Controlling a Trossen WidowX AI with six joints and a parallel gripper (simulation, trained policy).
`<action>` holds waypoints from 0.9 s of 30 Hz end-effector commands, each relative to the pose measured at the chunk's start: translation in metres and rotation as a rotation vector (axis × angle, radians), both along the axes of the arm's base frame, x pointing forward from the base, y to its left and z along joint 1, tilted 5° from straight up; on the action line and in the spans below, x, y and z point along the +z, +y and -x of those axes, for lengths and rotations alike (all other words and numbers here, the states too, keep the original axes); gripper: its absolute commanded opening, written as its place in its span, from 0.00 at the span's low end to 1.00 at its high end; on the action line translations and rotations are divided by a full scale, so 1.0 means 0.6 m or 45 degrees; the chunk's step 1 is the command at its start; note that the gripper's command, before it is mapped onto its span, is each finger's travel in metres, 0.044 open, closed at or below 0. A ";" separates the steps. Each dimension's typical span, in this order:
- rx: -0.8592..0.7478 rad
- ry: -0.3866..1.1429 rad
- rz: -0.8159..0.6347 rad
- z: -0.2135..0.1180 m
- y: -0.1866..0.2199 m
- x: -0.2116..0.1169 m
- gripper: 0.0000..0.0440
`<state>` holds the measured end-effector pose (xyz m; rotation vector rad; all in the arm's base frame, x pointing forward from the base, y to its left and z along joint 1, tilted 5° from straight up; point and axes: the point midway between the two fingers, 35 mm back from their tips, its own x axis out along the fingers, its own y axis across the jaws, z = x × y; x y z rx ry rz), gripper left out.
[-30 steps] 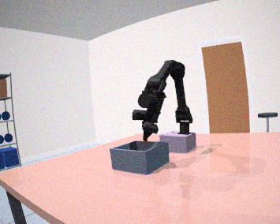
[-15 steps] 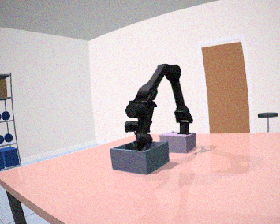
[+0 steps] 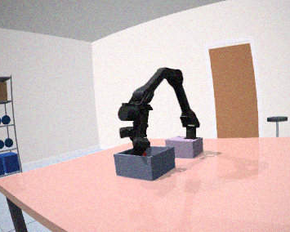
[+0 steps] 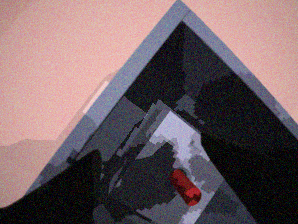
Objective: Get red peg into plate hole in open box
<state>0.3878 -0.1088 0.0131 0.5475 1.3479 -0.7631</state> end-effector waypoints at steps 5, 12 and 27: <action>0.022 -0.120 -0.083 -0.068 0.004 0.026 1.00; 0.040 -0.180 -0.112 -0.097 0.007 0.041 1.00; 0.042 -0.183 -0.113 -0.099 0.007 0.042 1.00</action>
